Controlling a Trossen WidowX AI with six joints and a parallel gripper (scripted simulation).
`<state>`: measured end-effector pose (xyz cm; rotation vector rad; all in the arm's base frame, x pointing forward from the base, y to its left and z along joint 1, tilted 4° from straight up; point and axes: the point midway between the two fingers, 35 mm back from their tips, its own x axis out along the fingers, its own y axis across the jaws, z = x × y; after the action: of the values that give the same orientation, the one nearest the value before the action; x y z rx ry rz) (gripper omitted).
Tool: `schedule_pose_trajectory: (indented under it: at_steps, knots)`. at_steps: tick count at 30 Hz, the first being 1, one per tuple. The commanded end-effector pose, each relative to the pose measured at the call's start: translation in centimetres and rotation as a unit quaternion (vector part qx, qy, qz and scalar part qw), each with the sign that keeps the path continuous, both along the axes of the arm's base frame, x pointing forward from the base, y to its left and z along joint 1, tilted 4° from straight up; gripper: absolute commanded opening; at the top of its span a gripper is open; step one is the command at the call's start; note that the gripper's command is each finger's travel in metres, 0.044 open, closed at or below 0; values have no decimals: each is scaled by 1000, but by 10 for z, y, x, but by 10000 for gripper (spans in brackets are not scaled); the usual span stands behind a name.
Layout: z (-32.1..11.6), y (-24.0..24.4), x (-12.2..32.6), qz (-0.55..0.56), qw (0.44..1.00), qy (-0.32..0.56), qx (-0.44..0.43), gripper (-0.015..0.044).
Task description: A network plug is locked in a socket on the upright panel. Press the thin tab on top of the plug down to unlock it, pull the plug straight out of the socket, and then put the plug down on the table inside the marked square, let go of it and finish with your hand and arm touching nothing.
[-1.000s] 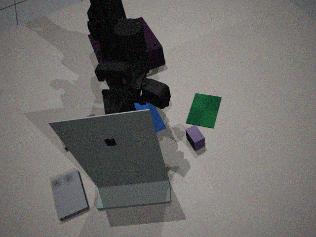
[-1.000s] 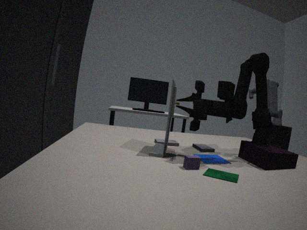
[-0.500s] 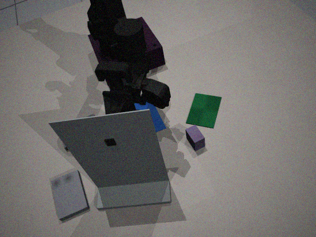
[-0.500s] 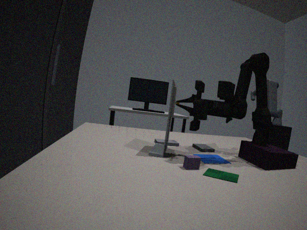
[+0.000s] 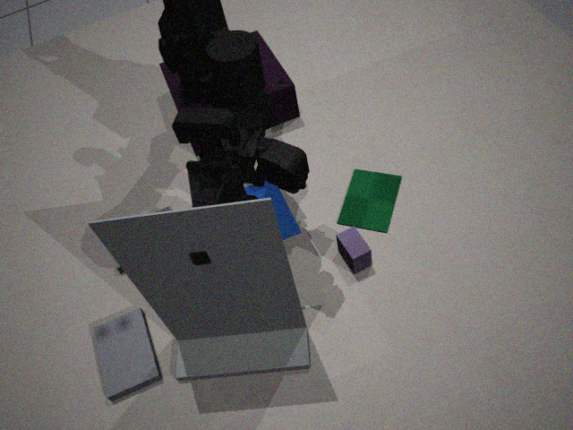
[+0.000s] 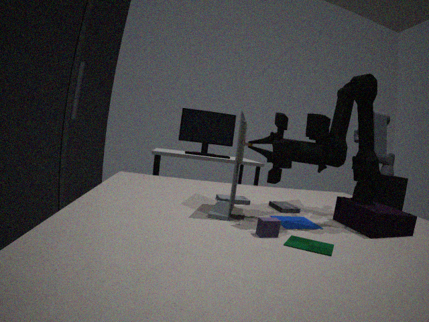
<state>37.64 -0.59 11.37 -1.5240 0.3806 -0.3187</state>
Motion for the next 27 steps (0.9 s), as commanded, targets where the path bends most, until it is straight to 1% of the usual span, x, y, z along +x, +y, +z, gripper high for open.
schedule_pose_trajectory:
  at_steps: [1,27]
  knots:
    - [0,1,-4,0,1000,1,-1,0]
    - [0,5,-20,0,1000,2,-1,0]
